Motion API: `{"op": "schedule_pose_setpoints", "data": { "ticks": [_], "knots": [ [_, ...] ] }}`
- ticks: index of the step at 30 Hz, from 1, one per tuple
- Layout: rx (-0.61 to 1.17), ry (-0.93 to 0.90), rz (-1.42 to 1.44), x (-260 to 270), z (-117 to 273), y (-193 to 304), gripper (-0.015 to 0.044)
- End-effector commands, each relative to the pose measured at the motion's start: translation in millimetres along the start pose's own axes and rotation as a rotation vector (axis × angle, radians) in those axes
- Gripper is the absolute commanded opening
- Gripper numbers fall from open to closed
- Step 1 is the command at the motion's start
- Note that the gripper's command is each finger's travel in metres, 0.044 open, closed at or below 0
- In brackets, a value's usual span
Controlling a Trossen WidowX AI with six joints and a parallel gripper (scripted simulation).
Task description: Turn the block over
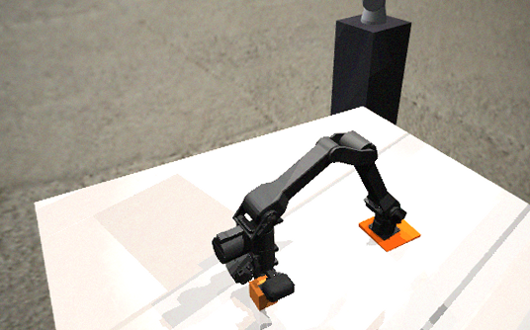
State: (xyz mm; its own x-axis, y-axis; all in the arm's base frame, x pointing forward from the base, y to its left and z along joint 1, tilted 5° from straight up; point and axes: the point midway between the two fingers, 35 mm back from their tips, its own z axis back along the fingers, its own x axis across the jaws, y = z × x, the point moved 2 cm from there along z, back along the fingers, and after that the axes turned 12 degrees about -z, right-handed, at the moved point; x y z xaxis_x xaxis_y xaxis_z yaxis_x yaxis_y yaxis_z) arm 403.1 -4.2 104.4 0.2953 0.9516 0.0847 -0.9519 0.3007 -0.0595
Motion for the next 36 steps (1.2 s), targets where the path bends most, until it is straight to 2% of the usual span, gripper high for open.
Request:
{"op": "schedule_pose_setpoints", "data": {
  "ticks": [1, 4, 5, 9, 15, 36],
  "knots": [
    [0.001, -0.004, -0.004, 0.6, -0.4, 0.1, 0.0084],
    [0.001, -0.004, -0.004, 0.6, 6.7, -0.2, 0.0005],
    [0.001, -0.004, -0.004, 0.6, 11.9, -0.3, 0.0000],
    [0.001, -0.004, -0.004, 0.5, 28.8, 0.0, 0.0000],
    [-0.008, -0.005, -0.004, 0.5, 29.3, -0.1, 0.0000],
    [-0.287, -0.060, -0.002, 0.3, 21.8, 2.6, 0.0000]
  ]
}}
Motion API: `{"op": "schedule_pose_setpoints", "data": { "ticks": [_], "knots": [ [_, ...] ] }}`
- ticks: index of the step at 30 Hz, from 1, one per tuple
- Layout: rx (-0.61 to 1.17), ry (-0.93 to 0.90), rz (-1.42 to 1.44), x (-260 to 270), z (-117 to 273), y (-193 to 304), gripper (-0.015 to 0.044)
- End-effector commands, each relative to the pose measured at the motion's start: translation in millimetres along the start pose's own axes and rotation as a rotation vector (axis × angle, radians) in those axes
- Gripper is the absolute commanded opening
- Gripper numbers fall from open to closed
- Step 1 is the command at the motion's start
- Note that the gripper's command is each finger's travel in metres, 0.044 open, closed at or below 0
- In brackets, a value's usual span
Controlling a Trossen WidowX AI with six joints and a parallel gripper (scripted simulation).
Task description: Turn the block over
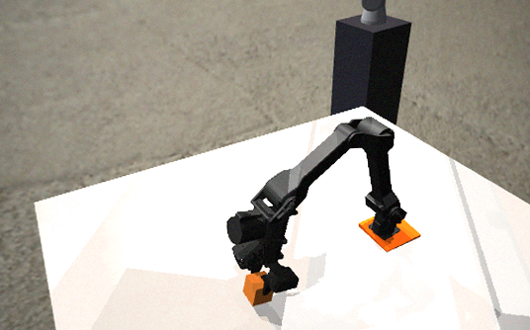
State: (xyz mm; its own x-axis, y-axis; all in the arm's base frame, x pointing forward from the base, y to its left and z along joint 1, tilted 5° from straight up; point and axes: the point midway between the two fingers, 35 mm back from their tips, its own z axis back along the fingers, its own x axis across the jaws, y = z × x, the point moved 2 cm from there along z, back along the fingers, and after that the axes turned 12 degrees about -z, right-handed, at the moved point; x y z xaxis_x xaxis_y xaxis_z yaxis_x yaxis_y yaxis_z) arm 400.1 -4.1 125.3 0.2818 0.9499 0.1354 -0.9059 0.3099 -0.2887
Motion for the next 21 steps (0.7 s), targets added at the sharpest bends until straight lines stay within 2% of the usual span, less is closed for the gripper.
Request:
{"op": "schedule_pose_setpoints", "data": {
  "ticks": [1, 16, 21],
  "knots": [
    [-0.066, -0.009, -0.005, -0.7, 0.9, 1.2, 0.0000],
    [-0.263, -0.054, -0.008, -3.2, 1.9, 11.6, 0.0000],
    [-0.272, -0.057, -0.009, -3.3, 2.0, 12.2, 0.0000]
  ]
}}
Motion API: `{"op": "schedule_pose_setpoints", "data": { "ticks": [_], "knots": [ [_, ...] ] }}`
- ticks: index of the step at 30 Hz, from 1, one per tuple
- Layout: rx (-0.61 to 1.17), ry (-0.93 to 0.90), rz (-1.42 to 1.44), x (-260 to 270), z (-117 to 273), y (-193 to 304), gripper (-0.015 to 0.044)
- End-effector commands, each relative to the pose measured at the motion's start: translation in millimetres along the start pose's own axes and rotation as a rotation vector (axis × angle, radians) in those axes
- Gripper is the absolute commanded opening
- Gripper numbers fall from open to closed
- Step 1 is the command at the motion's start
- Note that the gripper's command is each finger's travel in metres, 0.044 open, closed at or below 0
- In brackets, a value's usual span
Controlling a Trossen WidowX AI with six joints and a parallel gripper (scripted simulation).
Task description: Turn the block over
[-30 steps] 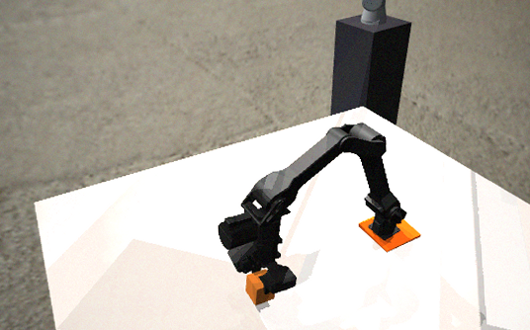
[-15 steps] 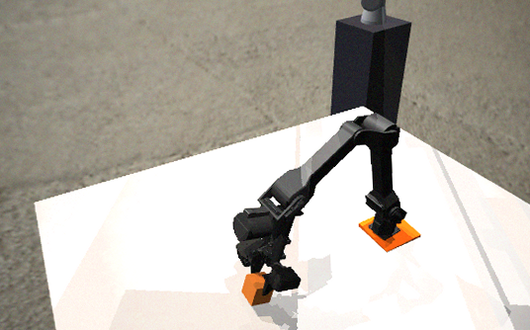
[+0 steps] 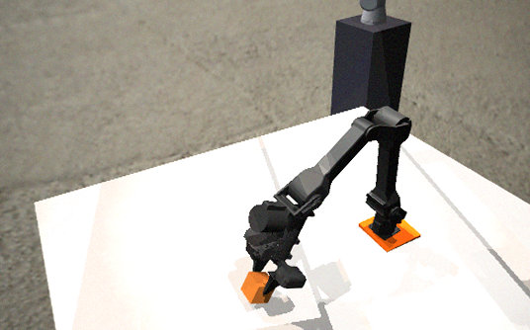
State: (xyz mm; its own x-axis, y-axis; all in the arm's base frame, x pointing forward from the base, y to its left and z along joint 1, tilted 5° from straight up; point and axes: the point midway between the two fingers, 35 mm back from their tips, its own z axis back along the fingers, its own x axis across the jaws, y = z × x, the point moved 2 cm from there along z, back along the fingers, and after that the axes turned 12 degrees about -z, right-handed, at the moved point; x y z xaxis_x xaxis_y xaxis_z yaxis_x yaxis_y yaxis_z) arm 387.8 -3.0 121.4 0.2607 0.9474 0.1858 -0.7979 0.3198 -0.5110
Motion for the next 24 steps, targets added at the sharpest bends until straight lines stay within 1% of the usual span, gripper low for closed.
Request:
{"op": "schedule_pose_setpoints", "data": {
  "ticks": [1, 13, 24],
  "knots": [
    [-0.027, -0.002, -0.005, -0.3, 1.3, -0.9, 0.0000],
    [-0.214, -0.038, 0.002, -0.7, -23.5, 3.4, 0.0000],
    [-0.394, -0.076, 0.001, -2.9, -32.1, 13.6, 0.0000]
  ]
}}
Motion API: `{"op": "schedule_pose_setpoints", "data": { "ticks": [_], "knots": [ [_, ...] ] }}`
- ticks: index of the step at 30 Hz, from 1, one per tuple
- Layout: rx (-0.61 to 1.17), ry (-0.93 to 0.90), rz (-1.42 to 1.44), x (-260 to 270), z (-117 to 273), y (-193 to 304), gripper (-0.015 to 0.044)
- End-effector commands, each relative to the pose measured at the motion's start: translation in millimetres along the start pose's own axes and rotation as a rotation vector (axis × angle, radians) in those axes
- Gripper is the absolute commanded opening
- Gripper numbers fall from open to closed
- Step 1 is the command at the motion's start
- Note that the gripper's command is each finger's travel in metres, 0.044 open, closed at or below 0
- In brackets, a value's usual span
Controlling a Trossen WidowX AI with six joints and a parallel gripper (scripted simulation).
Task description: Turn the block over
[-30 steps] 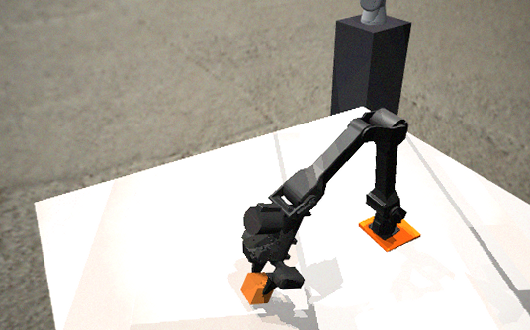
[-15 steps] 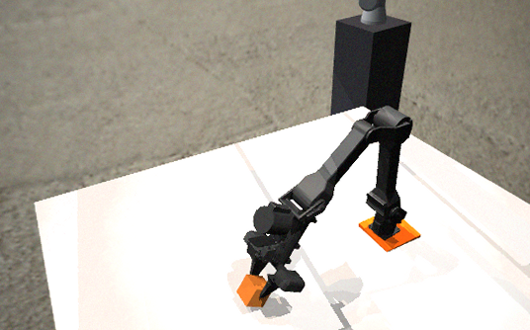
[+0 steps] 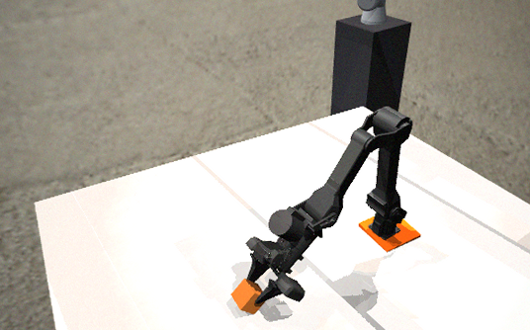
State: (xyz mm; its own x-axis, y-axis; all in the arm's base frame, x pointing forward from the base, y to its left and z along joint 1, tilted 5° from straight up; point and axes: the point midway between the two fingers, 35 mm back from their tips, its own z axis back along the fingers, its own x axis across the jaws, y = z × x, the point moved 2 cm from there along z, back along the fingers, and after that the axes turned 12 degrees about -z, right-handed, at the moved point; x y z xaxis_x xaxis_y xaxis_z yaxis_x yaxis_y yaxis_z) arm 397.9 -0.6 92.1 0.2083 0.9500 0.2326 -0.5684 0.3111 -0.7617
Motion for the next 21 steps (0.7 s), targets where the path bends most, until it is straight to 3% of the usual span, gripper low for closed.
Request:
{"op": "schedule_pose_setpoints", "data": {
  "ticks": [1, 9, 21],
  "knots": [
    [-0.069, -0.008, -0.005, -2.6, 0.5, 7.3, 0.0000],
    [-0.188, -0.034, -0.011, -4.8, 7.6, 15.5, 0.0000],
    [-0.219, -0.041, -0.011, -4.5, 10.2, 14.2, 0.0000]
  ]
}}
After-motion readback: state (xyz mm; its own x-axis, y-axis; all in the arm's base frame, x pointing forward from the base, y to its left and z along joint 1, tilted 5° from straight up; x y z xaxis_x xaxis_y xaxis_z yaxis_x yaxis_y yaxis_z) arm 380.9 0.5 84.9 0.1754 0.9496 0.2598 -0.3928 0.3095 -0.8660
